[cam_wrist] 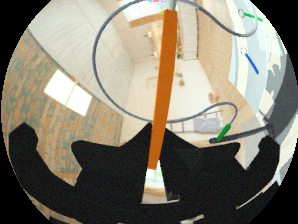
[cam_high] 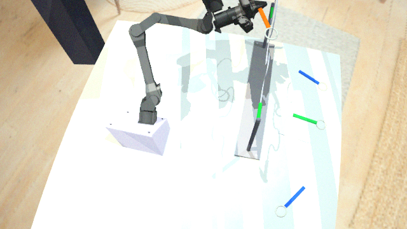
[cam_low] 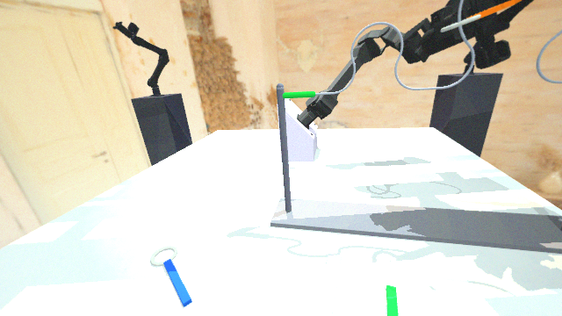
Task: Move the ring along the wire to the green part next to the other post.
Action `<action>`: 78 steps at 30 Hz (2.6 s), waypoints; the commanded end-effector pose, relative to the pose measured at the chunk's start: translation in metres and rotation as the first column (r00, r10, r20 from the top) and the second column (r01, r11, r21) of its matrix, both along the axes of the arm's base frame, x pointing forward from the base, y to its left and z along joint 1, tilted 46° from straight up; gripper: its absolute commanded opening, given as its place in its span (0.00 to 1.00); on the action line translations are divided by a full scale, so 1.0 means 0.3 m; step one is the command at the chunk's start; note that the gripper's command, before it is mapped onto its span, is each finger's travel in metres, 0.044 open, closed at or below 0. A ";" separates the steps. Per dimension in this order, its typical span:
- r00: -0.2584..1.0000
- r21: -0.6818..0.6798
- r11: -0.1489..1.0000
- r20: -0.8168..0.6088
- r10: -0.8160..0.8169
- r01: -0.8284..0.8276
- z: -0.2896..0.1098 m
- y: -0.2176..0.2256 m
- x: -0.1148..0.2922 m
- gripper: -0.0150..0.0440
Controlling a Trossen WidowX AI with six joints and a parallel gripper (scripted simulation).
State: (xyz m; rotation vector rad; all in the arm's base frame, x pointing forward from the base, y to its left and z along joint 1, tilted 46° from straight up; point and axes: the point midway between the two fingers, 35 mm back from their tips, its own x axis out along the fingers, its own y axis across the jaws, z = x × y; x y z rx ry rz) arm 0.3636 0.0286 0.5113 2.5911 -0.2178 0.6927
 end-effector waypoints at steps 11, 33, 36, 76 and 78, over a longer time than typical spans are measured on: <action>1.000 0.174 0.985 0.029 -0.001 -0.004 0.004 -0.015 -0.001 0.00; 0.999 0.297 0.955 0.052 -0.004 -0.012 0.006 0.011 0.002 0.00; 0.999 0.281 0.960 0.050 -0.003 -0.011 0.005 0.026 0.004 0.00; 0.997 -0.496 0.868 -0.071 -0.024 -0.015 -0.206 0.363 0.062 0.00; 0.997 -0.538 0.842 -0.077 -0.028 -0.018 -0.227 0.376 0.064 0.00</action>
